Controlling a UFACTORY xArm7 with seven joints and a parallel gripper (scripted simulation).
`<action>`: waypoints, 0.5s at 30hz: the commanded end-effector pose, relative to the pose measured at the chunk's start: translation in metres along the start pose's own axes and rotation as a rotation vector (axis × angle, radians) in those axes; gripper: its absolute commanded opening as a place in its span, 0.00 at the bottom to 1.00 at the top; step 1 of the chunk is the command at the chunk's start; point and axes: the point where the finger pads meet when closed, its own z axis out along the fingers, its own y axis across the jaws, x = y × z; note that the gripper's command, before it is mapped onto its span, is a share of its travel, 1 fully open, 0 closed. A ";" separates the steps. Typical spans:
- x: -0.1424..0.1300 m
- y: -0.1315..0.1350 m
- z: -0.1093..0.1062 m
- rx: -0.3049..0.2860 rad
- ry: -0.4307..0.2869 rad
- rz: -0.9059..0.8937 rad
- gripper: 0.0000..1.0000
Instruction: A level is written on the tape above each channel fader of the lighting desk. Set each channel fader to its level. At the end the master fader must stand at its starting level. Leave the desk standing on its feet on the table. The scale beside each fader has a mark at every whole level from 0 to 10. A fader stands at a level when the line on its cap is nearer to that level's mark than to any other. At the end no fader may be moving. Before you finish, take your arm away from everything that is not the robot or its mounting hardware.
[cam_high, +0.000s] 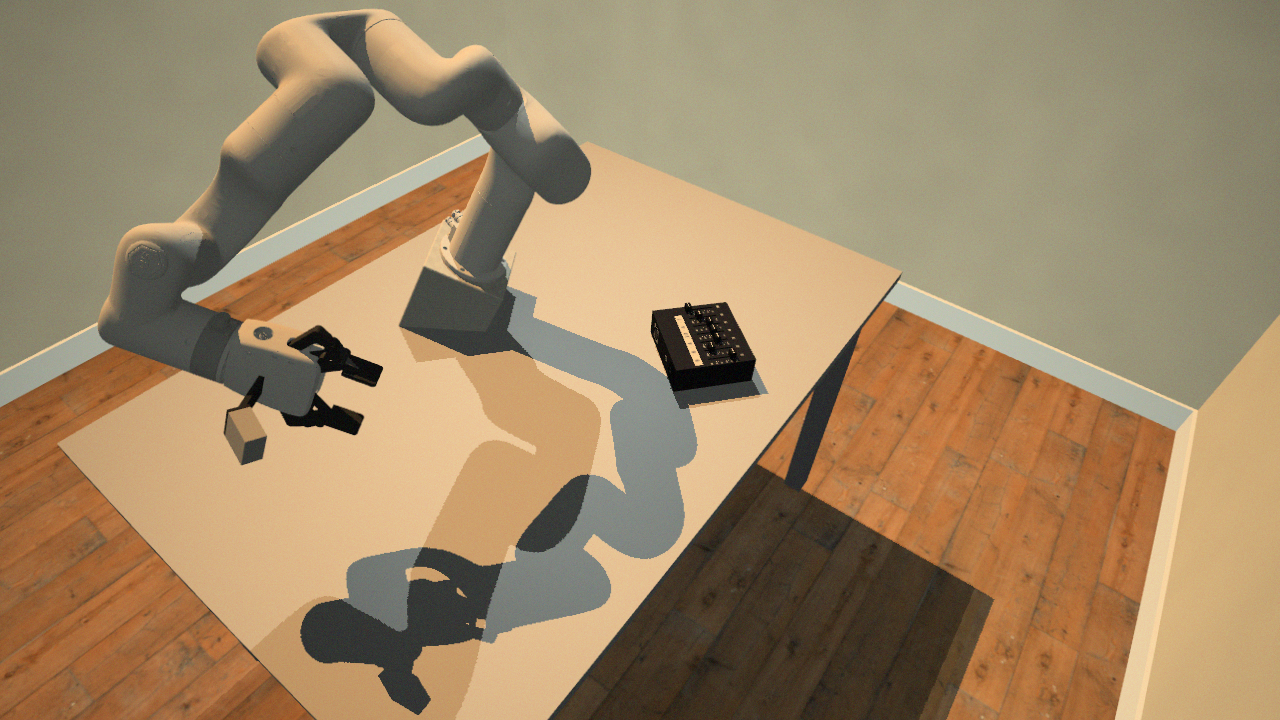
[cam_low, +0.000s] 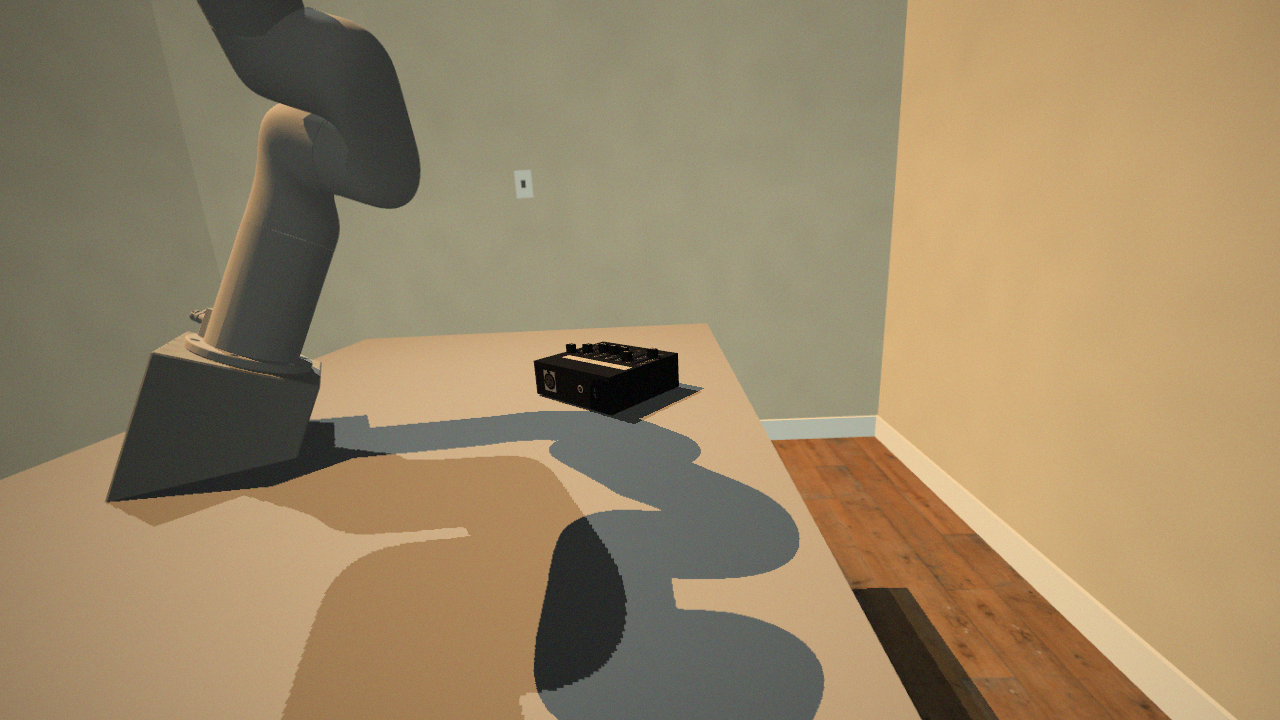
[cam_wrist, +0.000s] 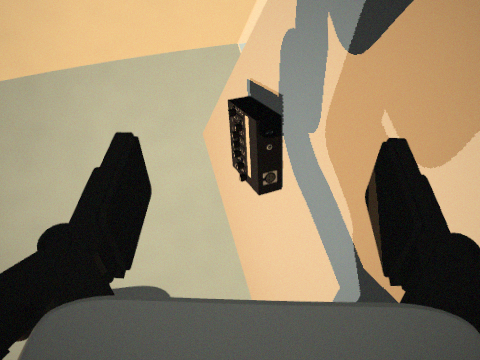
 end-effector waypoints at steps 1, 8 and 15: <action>0.012 -0.034 0.027 -0.041 -0.031 0.051 1.00; 0.018 -0.102 0.102 -0.121 -0.121 0.143 1.00; 0.007 -0.145 0.160 -0.193 -0.180 0.209 1.00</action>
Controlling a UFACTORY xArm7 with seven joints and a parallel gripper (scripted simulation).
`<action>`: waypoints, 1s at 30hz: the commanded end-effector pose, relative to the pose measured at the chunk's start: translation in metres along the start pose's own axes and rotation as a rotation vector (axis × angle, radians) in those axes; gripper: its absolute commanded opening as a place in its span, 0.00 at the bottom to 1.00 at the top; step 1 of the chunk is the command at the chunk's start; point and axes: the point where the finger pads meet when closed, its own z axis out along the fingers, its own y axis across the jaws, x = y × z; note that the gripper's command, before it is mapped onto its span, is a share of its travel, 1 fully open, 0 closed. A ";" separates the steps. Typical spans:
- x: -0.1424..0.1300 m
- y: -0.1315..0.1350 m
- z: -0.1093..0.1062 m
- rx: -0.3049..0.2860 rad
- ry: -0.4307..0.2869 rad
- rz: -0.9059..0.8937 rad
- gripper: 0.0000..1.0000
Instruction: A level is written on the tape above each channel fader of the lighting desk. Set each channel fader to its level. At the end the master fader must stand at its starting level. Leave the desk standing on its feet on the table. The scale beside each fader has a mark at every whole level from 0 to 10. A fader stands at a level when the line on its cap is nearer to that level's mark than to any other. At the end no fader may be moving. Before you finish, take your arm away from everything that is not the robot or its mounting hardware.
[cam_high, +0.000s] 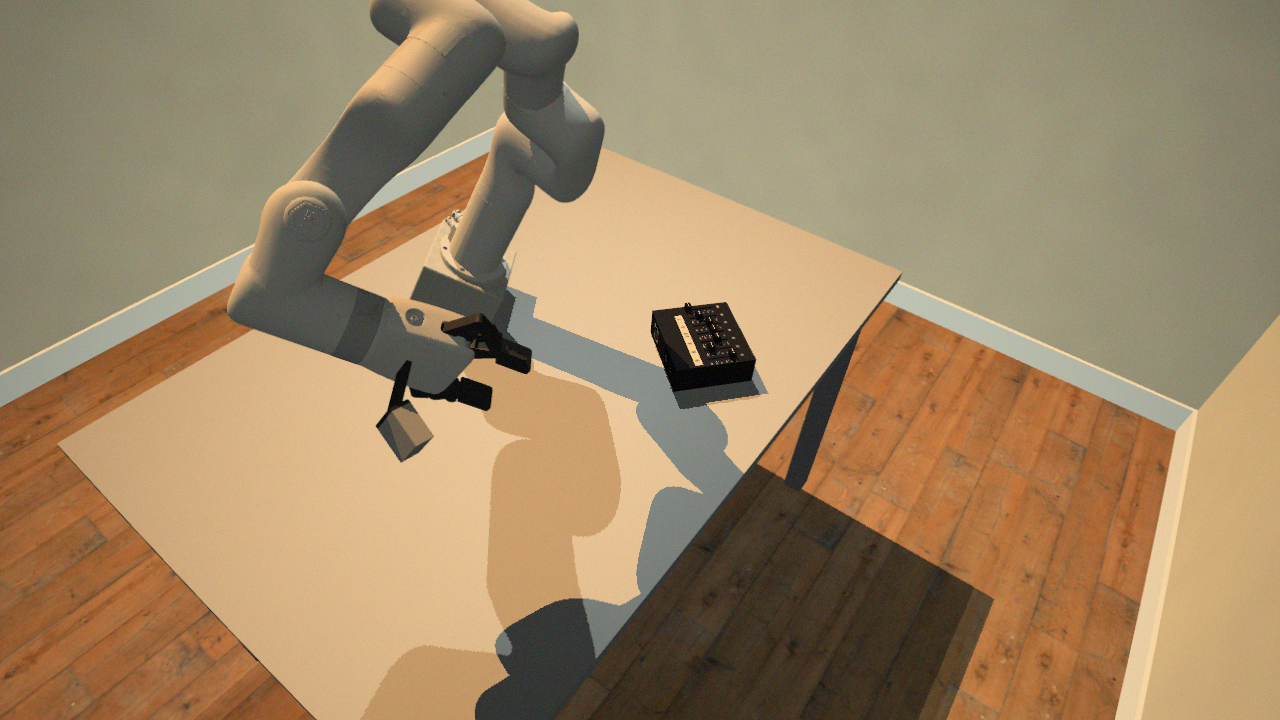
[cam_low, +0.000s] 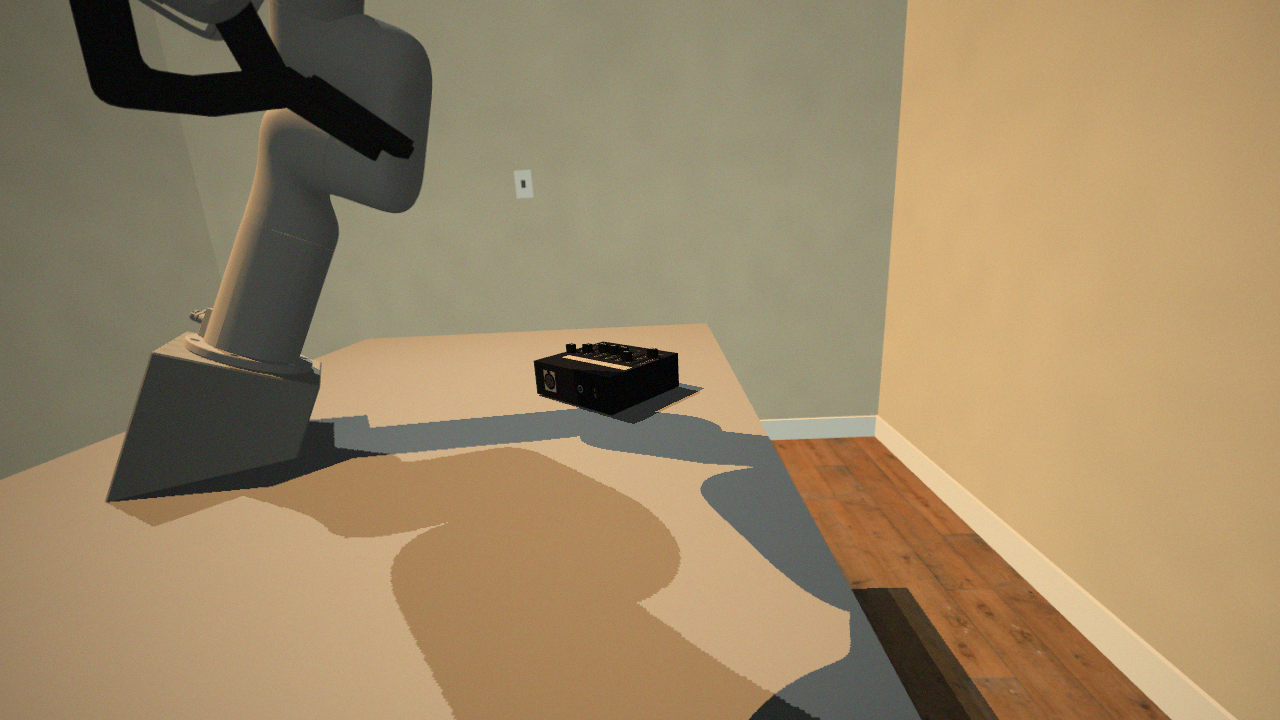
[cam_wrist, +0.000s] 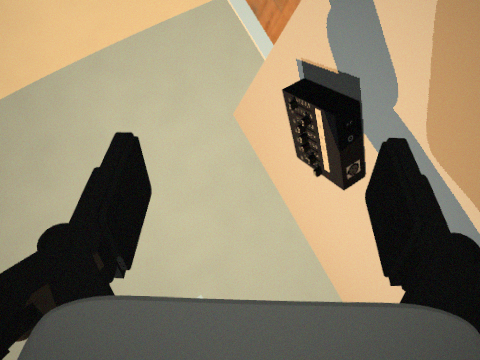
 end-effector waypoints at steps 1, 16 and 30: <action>-0.005 -0.023 0.022 -0.037 -0.018 0.031 1.00; -0.014 -0.046 0.050 -0.078 -0.044 0.066 1.00; -0.041 -0.084 0.109 -0.173 -0.088 0.137 1.00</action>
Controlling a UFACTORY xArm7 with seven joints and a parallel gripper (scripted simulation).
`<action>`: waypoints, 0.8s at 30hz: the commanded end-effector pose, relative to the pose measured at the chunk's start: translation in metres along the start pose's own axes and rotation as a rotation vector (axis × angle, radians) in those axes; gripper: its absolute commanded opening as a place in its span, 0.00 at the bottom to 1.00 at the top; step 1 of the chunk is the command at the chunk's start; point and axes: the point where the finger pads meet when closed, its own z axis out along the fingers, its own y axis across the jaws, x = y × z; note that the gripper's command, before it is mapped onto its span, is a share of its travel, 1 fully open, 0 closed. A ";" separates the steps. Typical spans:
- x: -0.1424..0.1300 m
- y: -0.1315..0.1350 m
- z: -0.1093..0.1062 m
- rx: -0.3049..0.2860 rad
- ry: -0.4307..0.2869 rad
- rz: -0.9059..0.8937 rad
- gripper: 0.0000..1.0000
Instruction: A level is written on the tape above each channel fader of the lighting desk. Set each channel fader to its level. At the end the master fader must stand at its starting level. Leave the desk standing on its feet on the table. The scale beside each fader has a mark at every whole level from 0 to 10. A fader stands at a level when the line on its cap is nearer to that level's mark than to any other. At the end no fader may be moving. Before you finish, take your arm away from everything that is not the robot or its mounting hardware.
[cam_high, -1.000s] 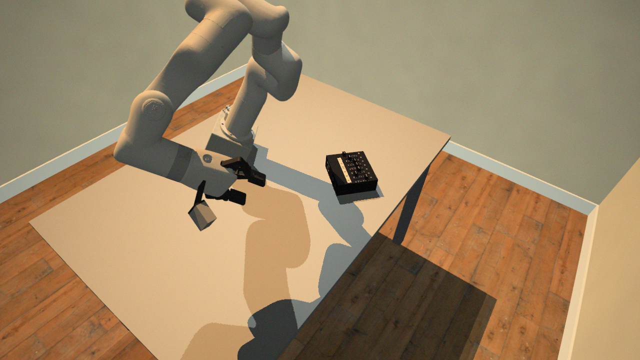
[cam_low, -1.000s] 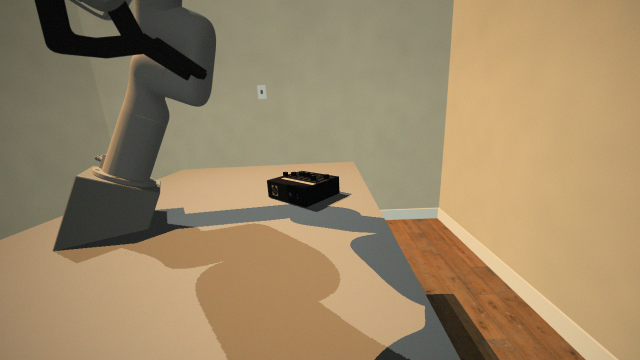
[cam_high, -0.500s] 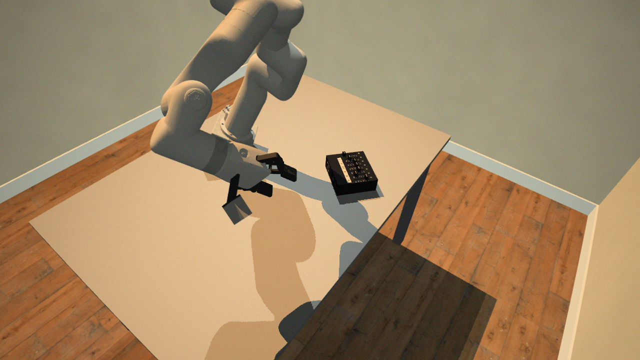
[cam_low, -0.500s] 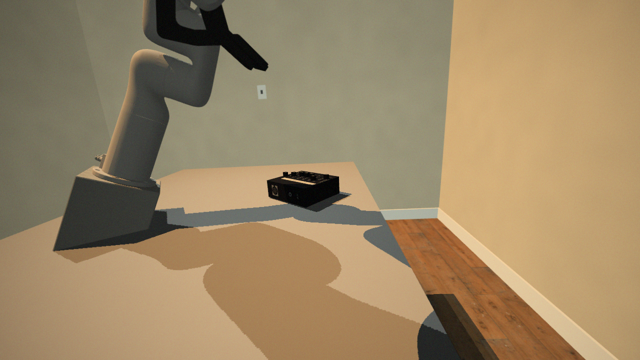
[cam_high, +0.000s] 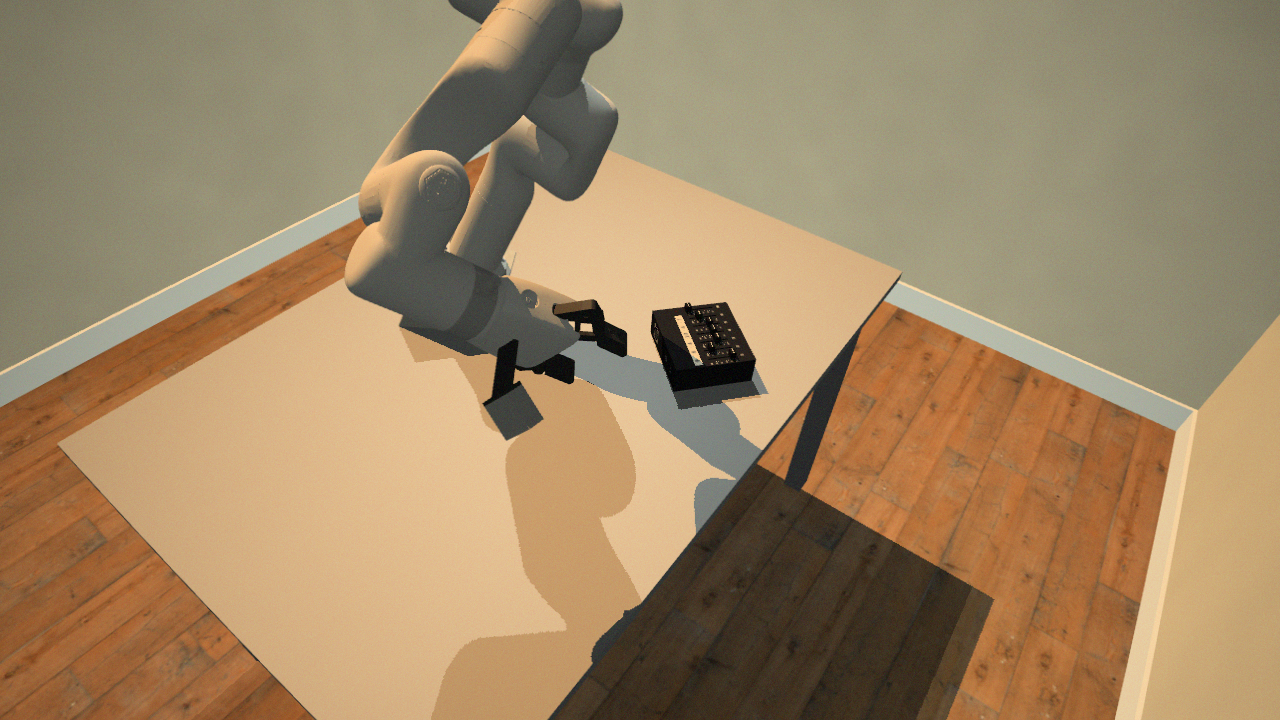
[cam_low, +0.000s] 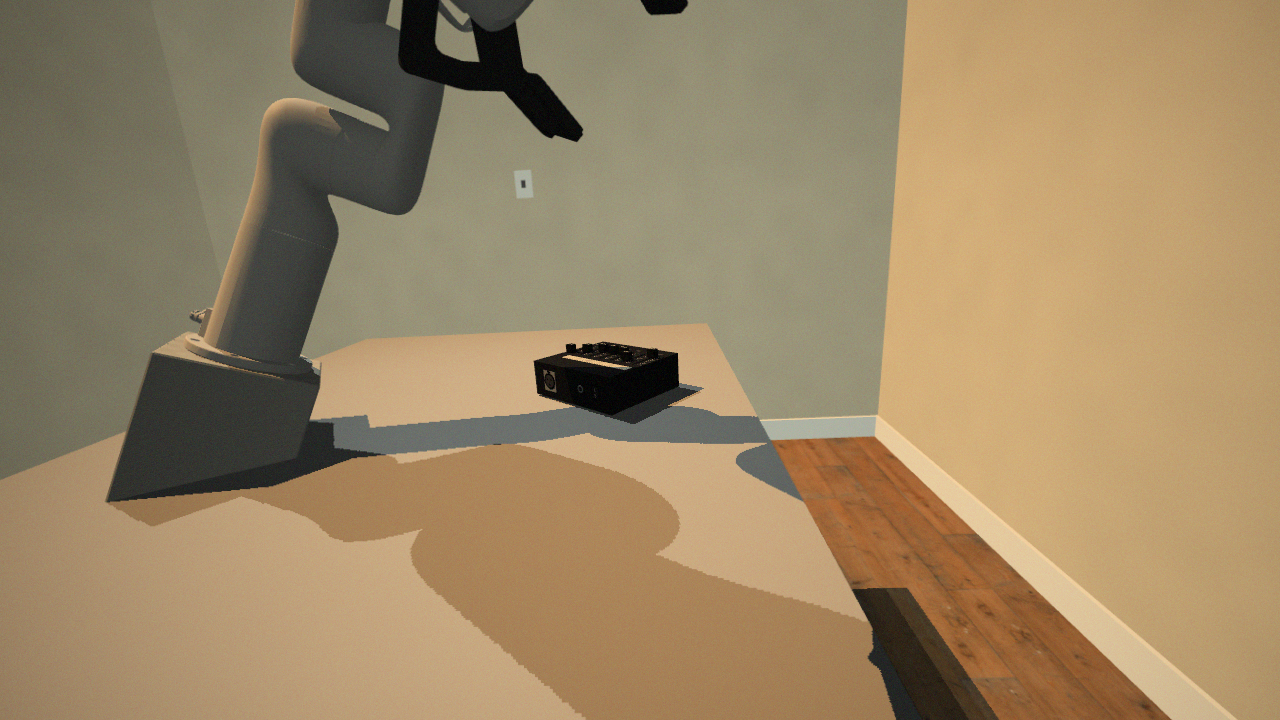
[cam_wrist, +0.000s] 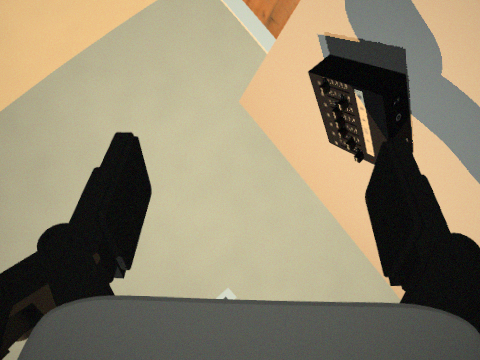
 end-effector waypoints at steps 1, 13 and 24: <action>-0.015 -0.022 0.028 -0.050 -0.019 0.030 1.00; -0.032 -0.039 0.057 -0.102 -0.034 0.066 1.00; -0.051 -0.052 0.085 -0.156 -0.044 0.102 1.00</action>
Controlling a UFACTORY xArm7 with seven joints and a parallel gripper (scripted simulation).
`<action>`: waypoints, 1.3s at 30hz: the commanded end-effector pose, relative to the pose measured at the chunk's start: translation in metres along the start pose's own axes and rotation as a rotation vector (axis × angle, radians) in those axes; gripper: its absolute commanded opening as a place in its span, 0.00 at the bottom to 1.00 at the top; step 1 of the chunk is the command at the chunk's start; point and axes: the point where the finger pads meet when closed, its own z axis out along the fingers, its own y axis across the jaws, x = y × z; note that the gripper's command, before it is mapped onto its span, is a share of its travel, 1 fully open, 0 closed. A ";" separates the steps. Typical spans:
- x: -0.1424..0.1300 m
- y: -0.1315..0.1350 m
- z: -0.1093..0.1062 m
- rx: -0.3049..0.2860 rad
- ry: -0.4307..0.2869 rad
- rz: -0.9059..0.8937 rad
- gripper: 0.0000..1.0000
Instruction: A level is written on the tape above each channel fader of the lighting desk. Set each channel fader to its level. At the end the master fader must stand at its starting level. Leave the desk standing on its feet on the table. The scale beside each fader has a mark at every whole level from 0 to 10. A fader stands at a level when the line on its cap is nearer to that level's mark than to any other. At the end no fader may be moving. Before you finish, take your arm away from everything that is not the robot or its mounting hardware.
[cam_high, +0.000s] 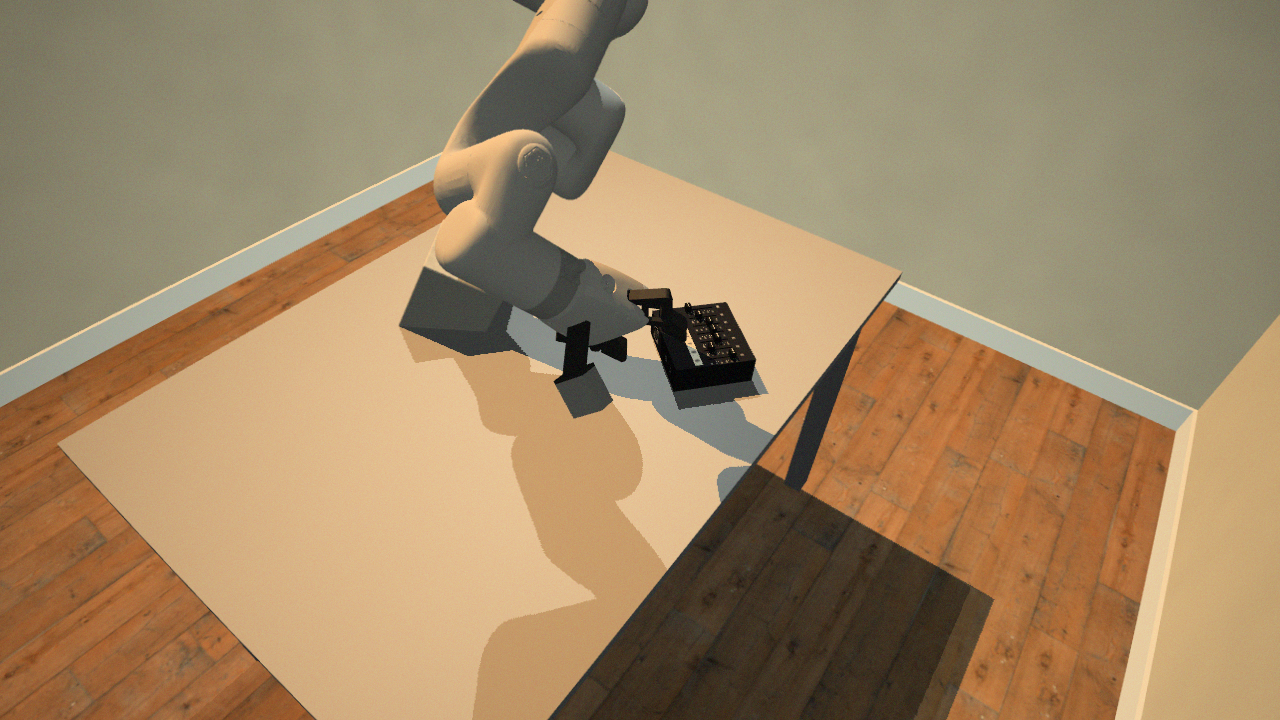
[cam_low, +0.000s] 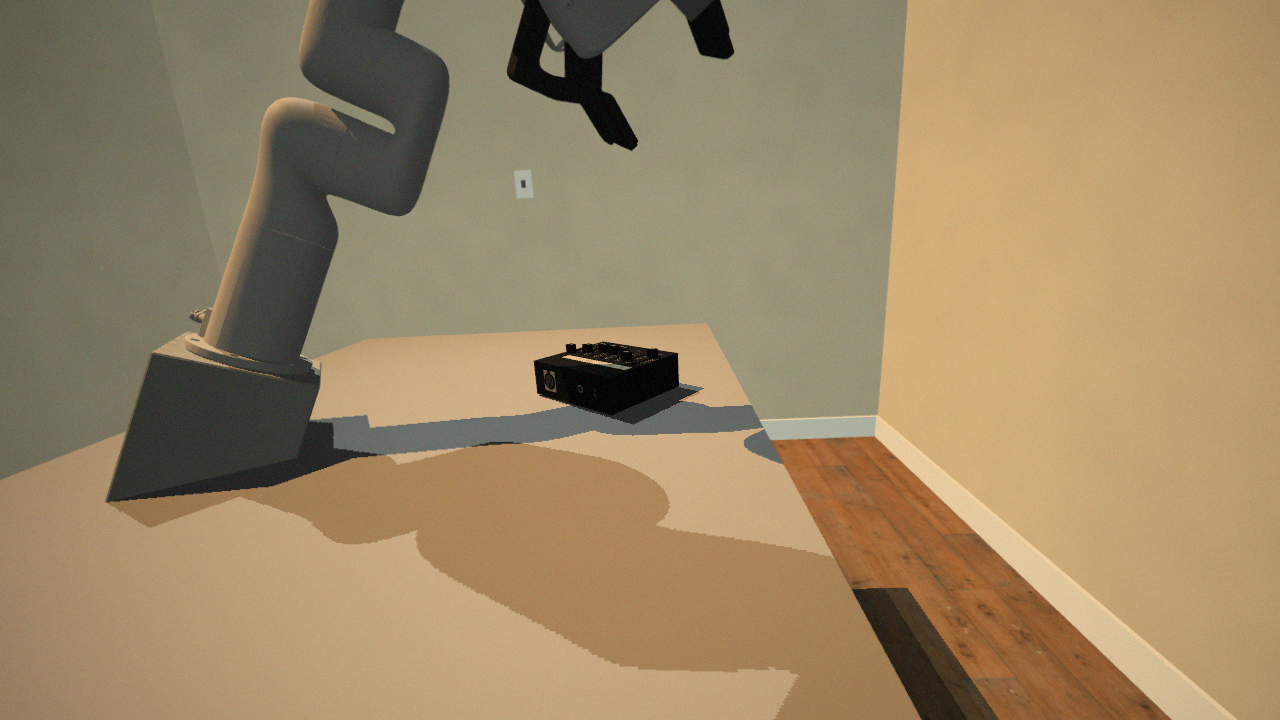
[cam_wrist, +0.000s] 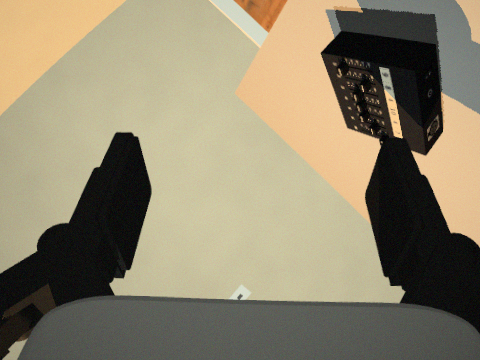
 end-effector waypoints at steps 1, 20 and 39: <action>-0.019 -0.017 0.027 -0.055 -0.009 0.030 1.00; -0.039 -0.028 0.055 -0.109 -0.014 0.066 1.00; -0.081 -0.040 0.107 -0.219 -0.004 0.136 1.00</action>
